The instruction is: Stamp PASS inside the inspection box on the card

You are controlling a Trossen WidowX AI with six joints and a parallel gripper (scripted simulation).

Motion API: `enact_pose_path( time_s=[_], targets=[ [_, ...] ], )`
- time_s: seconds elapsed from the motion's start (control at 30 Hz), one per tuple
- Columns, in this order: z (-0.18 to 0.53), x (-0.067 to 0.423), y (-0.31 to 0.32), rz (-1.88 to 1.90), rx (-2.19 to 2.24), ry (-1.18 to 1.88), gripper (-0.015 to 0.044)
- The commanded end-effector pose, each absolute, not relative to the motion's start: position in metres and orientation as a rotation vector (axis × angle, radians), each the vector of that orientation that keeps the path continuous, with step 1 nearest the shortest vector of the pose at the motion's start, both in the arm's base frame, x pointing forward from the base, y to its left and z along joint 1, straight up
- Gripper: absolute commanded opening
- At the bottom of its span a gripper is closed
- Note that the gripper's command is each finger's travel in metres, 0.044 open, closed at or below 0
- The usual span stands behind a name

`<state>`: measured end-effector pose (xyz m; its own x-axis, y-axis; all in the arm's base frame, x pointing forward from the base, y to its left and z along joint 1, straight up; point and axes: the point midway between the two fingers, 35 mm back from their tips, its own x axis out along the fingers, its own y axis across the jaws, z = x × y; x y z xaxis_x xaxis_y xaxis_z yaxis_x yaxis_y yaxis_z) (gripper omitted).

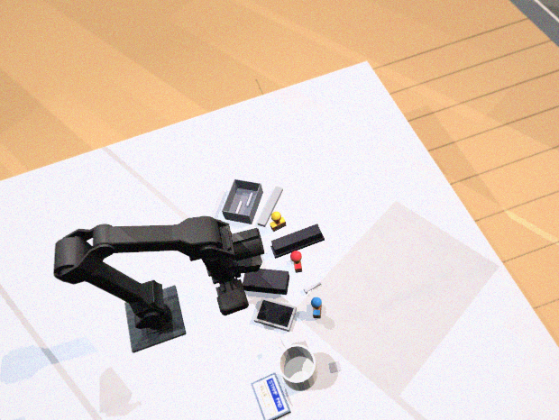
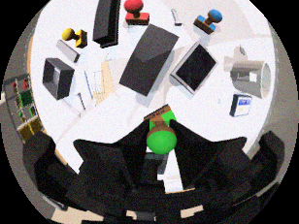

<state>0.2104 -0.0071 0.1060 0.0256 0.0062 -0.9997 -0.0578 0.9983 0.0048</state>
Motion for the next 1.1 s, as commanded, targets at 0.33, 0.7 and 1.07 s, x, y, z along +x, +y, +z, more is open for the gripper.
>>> enact_pose_path(
  time_s=[0.33, 0.7, 1.07],
  targets=[
    [0.114, 0.210, -0.007, 0.055, -0.043, 1.542, 0.0000],
    [0.119, 0.209, -0.007, 0.055, -0.043, 1.542, 0.0000],
    [0.126, 0.236, -0.024, 0.054, -0.044, 1.540, 0.0000]
  ],
)
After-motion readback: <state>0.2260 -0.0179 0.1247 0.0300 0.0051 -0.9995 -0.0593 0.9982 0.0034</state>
